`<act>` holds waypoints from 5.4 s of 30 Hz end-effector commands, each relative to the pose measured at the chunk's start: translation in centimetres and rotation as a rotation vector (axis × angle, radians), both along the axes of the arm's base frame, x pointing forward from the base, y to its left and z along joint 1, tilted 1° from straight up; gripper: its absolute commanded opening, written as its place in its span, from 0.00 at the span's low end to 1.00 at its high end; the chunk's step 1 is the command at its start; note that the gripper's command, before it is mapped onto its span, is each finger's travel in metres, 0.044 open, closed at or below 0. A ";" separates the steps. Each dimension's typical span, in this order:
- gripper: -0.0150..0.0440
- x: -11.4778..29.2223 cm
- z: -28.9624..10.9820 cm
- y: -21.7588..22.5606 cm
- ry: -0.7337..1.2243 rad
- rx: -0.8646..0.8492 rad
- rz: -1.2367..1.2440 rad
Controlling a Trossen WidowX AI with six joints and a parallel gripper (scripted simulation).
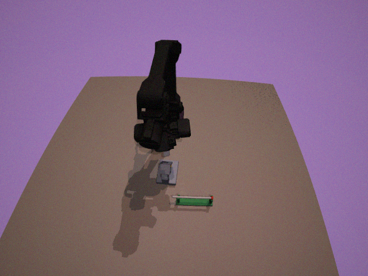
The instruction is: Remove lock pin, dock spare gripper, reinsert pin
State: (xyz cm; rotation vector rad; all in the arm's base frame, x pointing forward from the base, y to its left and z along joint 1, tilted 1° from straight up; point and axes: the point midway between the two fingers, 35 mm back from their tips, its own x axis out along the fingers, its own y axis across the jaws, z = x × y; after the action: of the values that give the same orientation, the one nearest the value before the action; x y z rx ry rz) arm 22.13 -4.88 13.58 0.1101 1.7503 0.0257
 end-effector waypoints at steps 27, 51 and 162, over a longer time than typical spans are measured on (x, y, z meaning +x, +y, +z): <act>0.25 0.6 -1.6 0.7 -0.014 -0.093 -0.171; 0.25 3.1 -3.5 0.1 -0.019 -0.093 -0.169; 1.00 -3.1 5.2 1.5 -0.117 -0.100 -0.164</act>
State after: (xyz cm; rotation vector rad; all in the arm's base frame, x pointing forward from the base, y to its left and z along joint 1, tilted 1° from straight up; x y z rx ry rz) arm 19.03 -3.37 18.91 0.1747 1.6123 -0.1718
